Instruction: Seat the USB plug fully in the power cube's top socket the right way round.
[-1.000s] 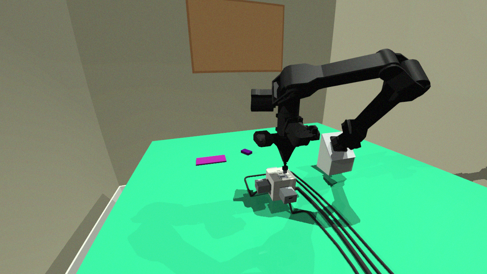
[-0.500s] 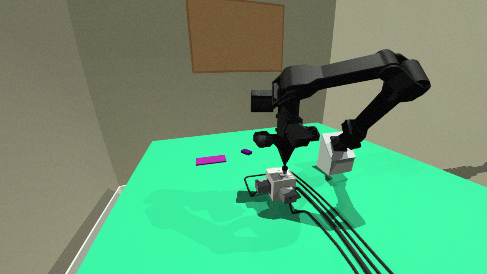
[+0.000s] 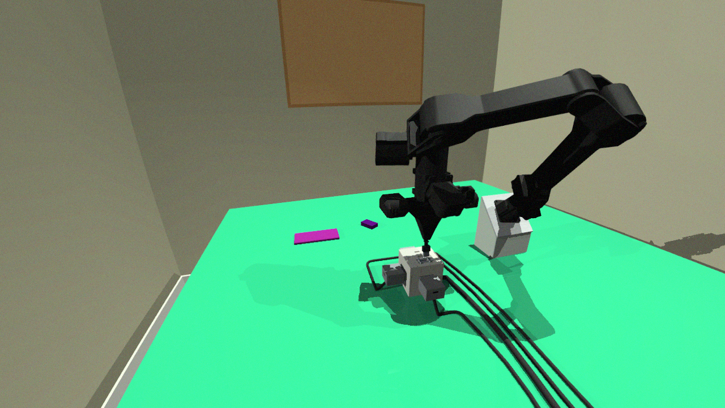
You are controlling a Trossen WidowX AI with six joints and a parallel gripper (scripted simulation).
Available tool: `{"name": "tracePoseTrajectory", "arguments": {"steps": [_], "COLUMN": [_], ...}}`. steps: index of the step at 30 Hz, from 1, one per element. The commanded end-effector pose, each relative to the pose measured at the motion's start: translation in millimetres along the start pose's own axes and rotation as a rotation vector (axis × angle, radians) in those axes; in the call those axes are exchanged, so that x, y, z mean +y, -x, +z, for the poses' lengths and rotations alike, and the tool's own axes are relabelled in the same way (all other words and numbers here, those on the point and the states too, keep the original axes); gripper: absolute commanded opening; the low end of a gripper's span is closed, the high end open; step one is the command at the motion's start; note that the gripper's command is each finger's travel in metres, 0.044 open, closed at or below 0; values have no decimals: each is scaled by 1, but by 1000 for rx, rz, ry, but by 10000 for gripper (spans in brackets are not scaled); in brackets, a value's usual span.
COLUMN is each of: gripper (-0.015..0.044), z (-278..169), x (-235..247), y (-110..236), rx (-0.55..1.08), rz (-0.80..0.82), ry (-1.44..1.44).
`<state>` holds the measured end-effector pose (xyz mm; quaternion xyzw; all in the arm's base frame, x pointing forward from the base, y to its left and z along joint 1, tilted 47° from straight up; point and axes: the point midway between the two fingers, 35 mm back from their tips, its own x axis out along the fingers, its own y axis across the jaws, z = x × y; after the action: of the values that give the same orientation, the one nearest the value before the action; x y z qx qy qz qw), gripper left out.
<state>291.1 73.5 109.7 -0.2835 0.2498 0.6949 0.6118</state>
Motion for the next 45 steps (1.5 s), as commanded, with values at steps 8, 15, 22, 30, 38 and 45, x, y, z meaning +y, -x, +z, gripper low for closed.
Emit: {"name": "tracePoseTrajectory", "arguments": {"steps": [8,15,22,30,38,45], "gripper": [0,0,0,0,0,0], "z": [0,-1,-1,-2,-2,-2], "x": [0,0,0,0,-1,-1], "y": [0,-1,-2,-3,-4,-5], "rx": [10,14,17,21,25,29], "rz": [-5,-5,-5,-6,-6,-6], "ry": [-3,-5,-7,-10,-12,-14]}}
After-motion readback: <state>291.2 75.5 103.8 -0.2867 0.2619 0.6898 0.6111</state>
